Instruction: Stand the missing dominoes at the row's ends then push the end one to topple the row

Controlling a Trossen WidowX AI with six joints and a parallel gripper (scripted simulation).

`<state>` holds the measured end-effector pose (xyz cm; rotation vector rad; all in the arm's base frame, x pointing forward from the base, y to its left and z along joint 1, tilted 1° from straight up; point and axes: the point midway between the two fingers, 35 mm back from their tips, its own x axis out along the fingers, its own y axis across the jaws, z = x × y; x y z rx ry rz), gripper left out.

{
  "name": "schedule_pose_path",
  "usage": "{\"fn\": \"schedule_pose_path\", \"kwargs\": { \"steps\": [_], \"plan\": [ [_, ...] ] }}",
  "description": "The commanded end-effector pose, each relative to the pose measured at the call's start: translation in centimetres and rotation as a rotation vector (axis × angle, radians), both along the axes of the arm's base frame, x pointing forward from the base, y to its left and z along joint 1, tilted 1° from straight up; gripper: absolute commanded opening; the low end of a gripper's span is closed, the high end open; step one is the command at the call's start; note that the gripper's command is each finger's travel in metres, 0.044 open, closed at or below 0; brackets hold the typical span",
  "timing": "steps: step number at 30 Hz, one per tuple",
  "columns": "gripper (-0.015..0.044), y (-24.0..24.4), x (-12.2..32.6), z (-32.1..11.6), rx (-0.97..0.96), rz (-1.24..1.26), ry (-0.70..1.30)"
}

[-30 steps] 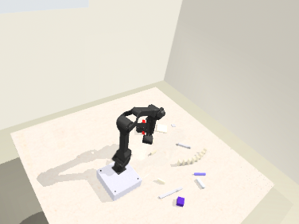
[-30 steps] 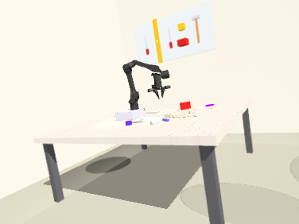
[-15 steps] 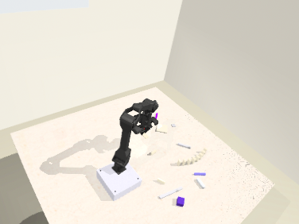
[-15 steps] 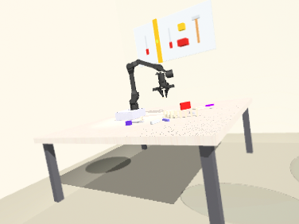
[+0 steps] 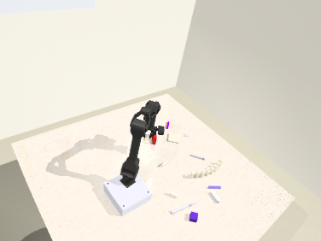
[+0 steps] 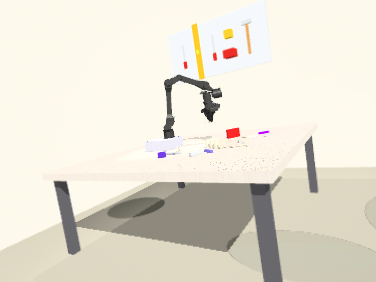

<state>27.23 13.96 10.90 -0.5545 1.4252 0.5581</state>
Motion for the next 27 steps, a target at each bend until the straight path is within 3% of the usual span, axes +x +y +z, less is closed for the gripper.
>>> {"fn": "schedule_pose_path", "kwargs": {
  "steps": [1, 4, 20, 27],
  "plan": [
    [0.0107, 5.5, -0.5, -0.6, 0.025, -0.682, 0.026],
    [0.0107, 6.0, -0.6, -0.6, 0.031, -0.779, 0.027],
    [0.0107, 6.1, -0.5, -0.7, 0.032, -0.777, 0.024],
    [0.0107, 7.4, 1.1, -2.8, 0.069, -0.707, -0.101]
  ]
}}
